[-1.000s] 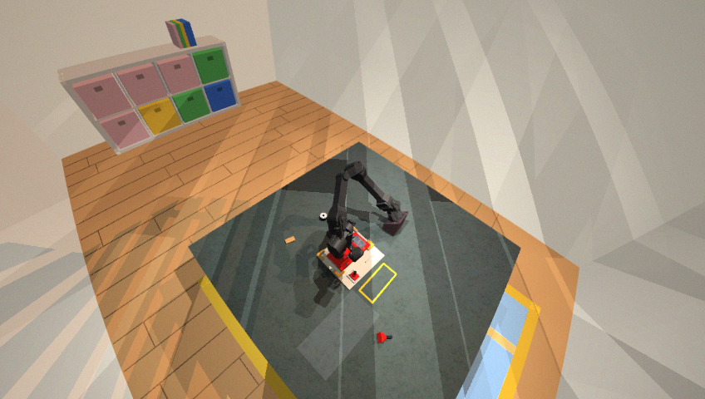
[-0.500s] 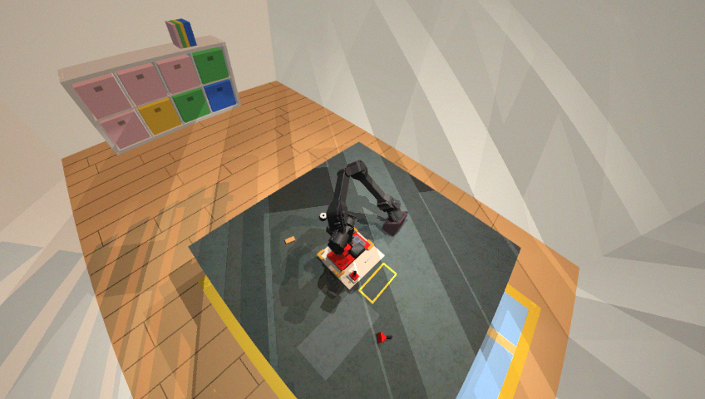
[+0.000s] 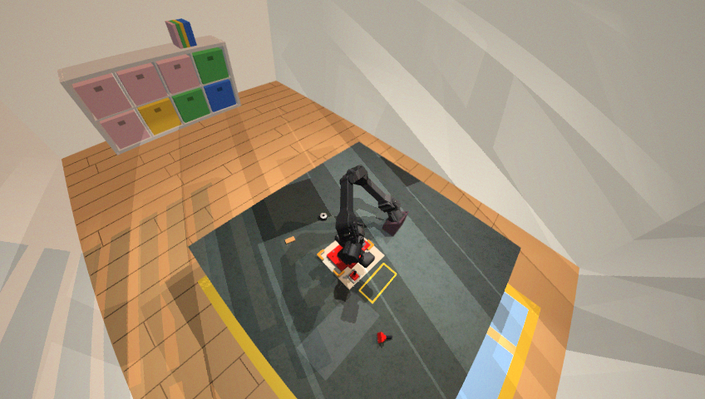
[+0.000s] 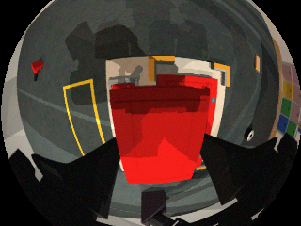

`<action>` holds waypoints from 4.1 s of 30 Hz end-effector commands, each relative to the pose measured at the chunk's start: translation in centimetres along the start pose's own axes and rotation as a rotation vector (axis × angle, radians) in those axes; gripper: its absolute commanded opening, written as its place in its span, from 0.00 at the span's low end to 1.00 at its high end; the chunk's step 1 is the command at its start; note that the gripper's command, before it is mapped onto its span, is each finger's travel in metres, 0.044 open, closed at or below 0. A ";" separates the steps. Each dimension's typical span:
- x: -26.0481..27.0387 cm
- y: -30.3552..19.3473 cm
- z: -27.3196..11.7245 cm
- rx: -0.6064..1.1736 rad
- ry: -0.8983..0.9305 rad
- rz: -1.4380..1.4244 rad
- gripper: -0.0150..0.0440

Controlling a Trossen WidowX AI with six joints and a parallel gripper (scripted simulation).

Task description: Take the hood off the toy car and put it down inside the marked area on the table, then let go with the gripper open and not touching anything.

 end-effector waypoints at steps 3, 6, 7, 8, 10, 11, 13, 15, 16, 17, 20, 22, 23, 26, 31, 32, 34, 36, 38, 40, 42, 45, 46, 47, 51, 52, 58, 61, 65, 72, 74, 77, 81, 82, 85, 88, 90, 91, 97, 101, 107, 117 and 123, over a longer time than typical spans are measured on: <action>2.8 0.8 -0.5 -0.012 0.012 0.008 0.25; 4.2 1.0 -0.5 -0.012 0.014 0.008 0.25; 4.7 1.0 -0.5 -0.012 0.014 0.008 0.25; 5.2 1.1 -0.5 -0.012 0.014 0.008 0.25; 6.1 1.1 -0.5 -0.012 0.015 0.008 0.25; 6.6 1.1 -0.5 -0.012 0.015 0.008 0.25; 7.5 1.2 -0.6 -0.011 0.014 0.008 0.25; 8.5 1.2 -0.6 -0.012 0.014 0.009 0.25; 9.0 1.2 -0.6 -0.012 0.014 0.009 0.25; 9.4 1.1 -0.6 -0.012 0.014 0.010 0.25; 10.9 1.1 -0.7 -0.012 0.013 0.012 0.25; 11.9 1.0 -0.7 -0.012 0.012 0.013 0.25; 12.3 0.9 -0.7 -0.012 0.012 0.013 0.25; 13.8 0.7 -0.7 -0.012 0.009 0.016 0.25; 15.4 0.4 -0.7 -0.012 0.005 0.018 0.25; 15.4 0.4 -0.7 -0.012 0.005 0.018 0.25; 15.4 0.4 -0.6 -0.012 0.005 0.018 0.25; 15.4 0.4 -0.6 -0.012 0.006 0.018 0.25; 15.5 0.4 -0.4 -0.012 0.006 0.018 0.25; 15.5 0.4 -0.3 -0.012 0.006 0.018 0.25; 15.5 0.5 -0.2 -0.012 0.006 0.018 0.25; 15.5 0.5 0.0 -0.012 0.006 0.018 0.25; 15.5 0.5 0.1 -0.012 0.006 0.018 0.25; 15.5 0.5 0.1 -0.012 0.006 0.018 0.25; 15.5 0.5 0.4 -0.012 0.006 0.018 0.25; 15.5 0.5 0.5 -0.012 0.006 0.018 0.25; 15.5 0.6 0.9 -0.012 0.006 0.018 0.25; 15.5 0.6 1.1 -0.012 0.006 0.018 0.25; 15.5 0.6 1.3 -0.012 0.006 0.018 0.25; 15.5 0.6 1.8 -0.012 0.006 0.018 0.25; 15.5 0.6 1.9 -0.013 0.006 0.018 0.25; 15.5 0.6 2.1 -0.013 0.006 0.018 0.25; 15.5 0.7 2.4 -0.013 0.006 0.018 0.25; 15.5 0.7 2.5 -0.013 0.006 0.018 0.25; 15.5 0.7 2.7 -0.013 0.006 0.018 0.25; 15.5 0.7 2.9 -0.013 0.006 0.018 0.25; 15.5 0.7 3.0 -0.013 0.006 0.018 0.25; 15.5 0.7 3.1 -0.013 0.006 0.018 0.25; 15.5 0.7 3.5 -0.013 0.005 0.018 0.25; 15.5 0.7 3.8 -0.013 0.005 0.018 0.25; 15.5 0.7 4.2 -0.013 0.005 0.018 0.25; 15.5 0.6 4.8 -0.013 0.004 0.019 0.25; 15.4 0.6 5.2 -0.013 0.004 0.019 0.25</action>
Point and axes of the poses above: the point midway between the two fingers, 35 mm back from their tips, its own z axis out along the fingers, its own x axis across the jaws, y = z × x, the point moved 3 cm from there along -z, back along the fingers, and after that the axes turned 15 degrees about -z, right-handed, at the moved point
